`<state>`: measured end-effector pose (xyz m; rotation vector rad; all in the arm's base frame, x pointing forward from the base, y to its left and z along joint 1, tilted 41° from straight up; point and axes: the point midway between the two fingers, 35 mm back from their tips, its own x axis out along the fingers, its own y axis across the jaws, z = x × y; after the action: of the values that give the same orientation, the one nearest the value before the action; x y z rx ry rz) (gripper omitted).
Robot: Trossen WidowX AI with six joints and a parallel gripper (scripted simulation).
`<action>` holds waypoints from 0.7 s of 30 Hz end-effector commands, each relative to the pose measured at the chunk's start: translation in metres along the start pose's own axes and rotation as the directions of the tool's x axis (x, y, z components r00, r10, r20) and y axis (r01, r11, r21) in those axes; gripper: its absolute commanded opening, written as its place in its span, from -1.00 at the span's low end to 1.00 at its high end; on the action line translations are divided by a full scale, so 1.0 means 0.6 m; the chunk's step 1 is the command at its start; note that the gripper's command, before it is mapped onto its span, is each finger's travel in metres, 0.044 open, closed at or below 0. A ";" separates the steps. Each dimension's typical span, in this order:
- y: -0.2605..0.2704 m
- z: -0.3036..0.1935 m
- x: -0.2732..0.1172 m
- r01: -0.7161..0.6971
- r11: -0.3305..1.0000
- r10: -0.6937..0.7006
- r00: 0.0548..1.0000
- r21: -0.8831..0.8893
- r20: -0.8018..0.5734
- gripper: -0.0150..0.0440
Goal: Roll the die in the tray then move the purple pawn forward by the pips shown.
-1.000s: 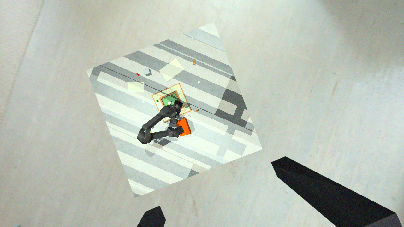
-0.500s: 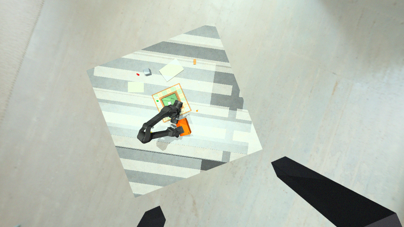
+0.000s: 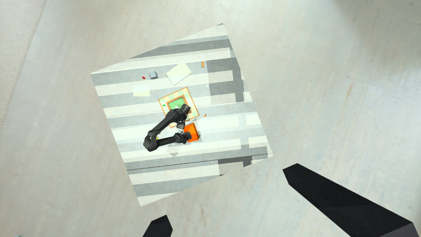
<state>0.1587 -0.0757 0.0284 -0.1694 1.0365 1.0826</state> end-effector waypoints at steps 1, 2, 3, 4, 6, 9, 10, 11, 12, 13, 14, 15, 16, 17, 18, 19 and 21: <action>0.005 0.000 -0.012 -0.011 1.000 0.011 1.000 0.016 -0.003 1.00; 0.004 0.003 -0.019 -0.011 0.997 0.011 1.000 0.070 -0.004 1.00; 0.004 0.006 -0.032 -0.011 0.987 0.011 1.000 0.160 -0.004 1.00; 0.004 0.010 -0.048 -0.010 0.964 0.011 1.000 0.266 -0.004 1.00; 0.006 0.019 -0.079 -0.008 0.884 0.012 1.000 0.468 -0.004 1.00; 0.014 0.033 -0.123 -0.006 0.700 0.012 1.000 0.714 -0.004 1.00; 0.016 0.036 -0.131 -0.005 0.661 0.013 1.000 0.751 -0.004 1.00; 0.016 0.036 -0.133 -0.005 0.650 0.013 1.000 0.760 -0.004 1.00; 0.017 0.036 -0.134 -0.005 0.647 0.013 1.000 0.763 -0.004 1.00; 0.017 0.036 -0.134 -0.005 0.647 0.013 1.000 0.763 -0.004 1.00; 0.017 0.036 -0.134 -0.005 0.647 0.013 1.000 0.763 -0.004 1.00; 0.017 0.036 -0.134 -0.005 0.647 0.013 1.000 0.763 -0.004 1.00; 0.017 0.036 -0.134 -0.005 0.647 0.013 1.000 0.763 -0.004 1.00; 0.017 0.036 -0.134 -0.005 0.647 0.013 1.000 0.763 -0.004 1.00; 0.017 0.036 -0.134 -0.005 0.647 0.013 1.000 0.763 -0.004 1.00; 0.017 0.036 -0.134 -0.005 0.647 0.013 1.000 0.763 -0.004 1.00; 0.014 0.036 -0.130 -0.007 0.668 0.009 1.000 0.744 0.001 1.00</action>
<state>0.1592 -0.1092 0.1029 0.5132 1.4118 0.5779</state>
